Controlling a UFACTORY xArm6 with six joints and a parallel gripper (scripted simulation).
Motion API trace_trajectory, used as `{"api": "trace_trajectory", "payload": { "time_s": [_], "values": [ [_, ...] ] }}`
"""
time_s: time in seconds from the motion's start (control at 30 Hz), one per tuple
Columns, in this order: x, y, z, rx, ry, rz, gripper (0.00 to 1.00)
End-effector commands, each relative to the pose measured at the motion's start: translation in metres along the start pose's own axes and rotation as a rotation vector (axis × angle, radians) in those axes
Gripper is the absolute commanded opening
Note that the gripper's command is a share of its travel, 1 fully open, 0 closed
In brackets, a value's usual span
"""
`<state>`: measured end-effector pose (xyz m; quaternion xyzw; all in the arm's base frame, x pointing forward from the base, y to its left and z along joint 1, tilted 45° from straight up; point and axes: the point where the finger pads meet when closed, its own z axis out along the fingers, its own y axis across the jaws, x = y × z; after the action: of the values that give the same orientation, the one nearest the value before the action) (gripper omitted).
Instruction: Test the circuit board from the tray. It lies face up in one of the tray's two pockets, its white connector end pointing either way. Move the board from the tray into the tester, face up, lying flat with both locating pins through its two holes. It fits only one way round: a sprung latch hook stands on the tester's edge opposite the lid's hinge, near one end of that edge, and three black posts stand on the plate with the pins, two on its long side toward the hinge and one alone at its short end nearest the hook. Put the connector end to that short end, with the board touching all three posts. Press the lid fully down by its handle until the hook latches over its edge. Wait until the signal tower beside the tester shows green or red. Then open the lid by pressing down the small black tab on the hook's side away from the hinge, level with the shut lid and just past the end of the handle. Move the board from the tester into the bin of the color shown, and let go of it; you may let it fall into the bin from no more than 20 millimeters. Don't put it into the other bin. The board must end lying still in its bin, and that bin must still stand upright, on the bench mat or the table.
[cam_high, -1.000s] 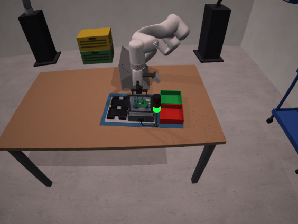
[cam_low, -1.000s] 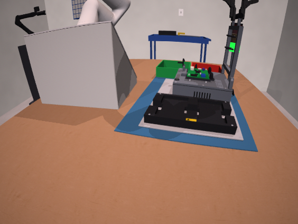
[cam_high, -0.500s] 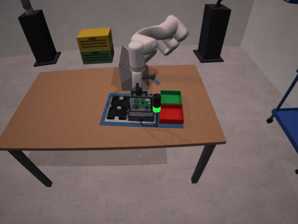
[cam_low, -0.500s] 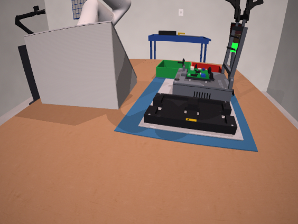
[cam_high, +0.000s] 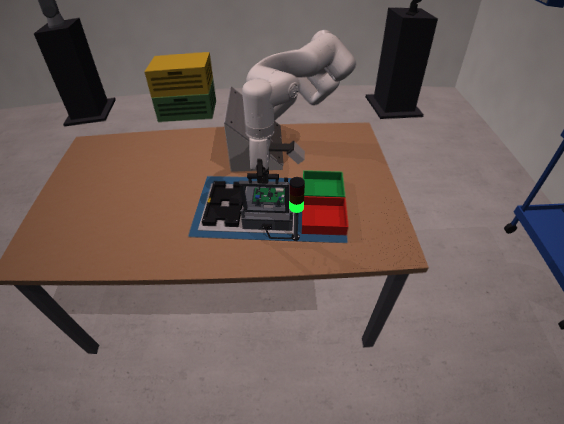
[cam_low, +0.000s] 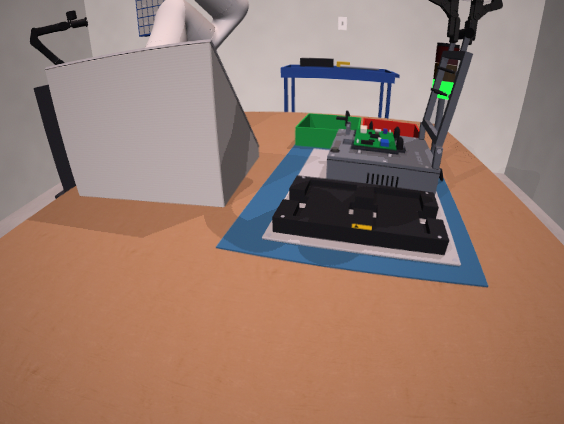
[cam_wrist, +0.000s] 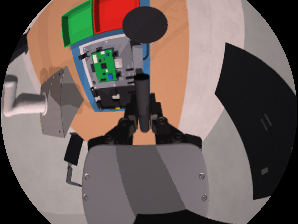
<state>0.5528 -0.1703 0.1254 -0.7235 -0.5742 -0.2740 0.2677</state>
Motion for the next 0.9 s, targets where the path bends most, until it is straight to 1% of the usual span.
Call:
{"api": "trace_trajectory", "payload": {
  "time_s": [0.0, 0.6, 0.63, 0.87],
  "values": [
    [-0.0001, 0.0017, -0.0021, -0.005, -0.002, -0.001, 0.0],
    [-0.0001, 0.0023, -0.002, -0.005, -0.002, -0.001, 0.0],
    [-0.0001, 0.0023, -0.002, -0.005, -0.002, -0.001, 0.51],
    [-0.0001, 0.0023, -0.002, -0.005, -0.002, -0.001, 0.51]
  ]
}}
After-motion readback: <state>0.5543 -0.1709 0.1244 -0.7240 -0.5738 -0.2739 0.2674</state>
